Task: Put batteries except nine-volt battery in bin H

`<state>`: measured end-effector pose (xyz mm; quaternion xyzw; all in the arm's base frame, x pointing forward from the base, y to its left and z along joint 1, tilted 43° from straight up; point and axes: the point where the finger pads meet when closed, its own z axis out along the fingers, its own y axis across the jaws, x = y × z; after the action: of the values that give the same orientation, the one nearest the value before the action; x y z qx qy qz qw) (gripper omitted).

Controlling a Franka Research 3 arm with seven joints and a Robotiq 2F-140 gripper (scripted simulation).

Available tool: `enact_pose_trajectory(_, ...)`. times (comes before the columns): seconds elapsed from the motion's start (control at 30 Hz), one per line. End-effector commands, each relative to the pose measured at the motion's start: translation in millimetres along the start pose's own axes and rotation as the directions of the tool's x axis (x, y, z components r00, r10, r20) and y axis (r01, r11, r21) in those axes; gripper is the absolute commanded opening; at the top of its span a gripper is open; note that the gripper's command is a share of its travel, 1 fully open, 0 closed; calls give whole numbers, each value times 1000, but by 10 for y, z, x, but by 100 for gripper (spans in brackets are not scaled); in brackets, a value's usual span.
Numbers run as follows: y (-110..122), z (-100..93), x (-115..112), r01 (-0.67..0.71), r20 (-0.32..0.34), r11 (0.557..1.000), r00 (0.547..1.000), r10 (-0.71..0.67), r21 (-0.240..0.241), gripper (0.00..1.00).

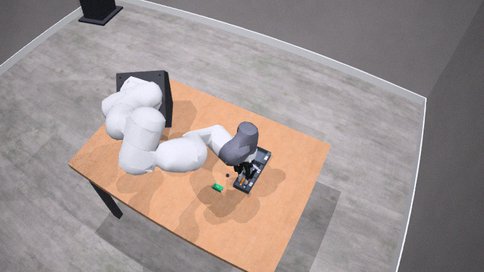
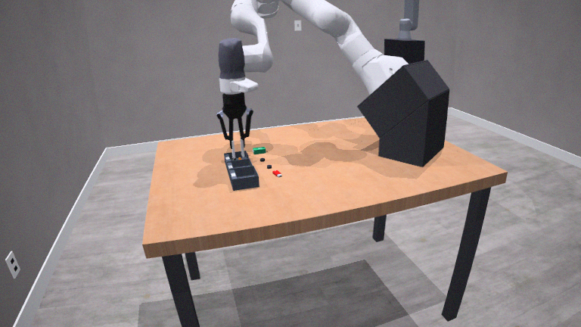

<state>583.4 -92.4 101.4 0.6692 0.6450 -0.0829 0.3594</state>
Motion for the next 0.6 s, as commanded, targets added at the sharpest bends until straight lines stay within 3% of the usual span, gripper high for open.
enact_pose_trajectory(0.0,9,2,-4,-2,2,1000,1000,2,-3,17)
enact_pose_trajectory(0.57,9,-105,-4,-2,2,1000,1000,2,-3,17)
